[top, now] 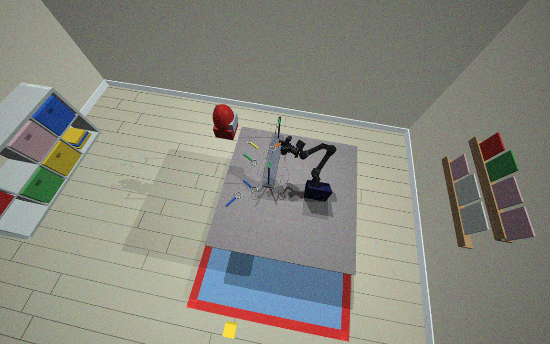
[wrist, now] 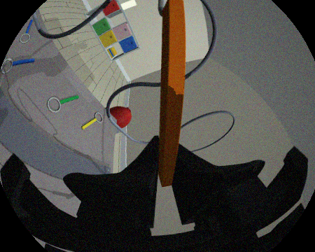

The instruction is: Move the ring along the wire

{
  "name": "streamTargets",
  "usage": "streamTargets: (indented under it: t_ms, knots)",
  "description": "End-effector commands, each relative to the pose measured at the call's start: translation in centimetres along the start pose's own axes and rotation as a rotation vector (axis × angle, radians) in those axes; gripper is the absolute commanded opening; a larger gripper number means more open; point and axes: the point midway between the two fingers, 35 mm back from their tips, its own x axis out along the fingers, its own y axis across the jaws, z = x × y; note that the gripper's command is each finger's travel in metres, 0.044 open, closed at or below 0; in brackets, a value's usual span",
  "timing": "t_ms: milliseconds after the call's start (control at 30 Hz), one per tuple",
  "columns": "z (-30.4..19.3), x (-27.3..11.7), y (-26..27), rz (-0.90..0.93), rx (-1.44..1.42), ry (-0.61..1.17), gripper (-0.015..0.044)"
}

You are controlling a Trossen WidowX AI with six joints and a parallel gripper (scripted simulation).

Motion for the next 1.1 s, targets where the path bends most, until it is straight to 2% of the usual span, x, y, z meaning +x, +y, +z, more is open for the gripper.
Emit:
streamTargets:
  t_ms: [0,1067]
  knots:
    - [0.1,0.0,-0.5,-0.045,-0.086,-0.014,-0.0150]
    - [1.2,-0.1,-4.0,-0.336,-0.614,-0.080,-0.0150]
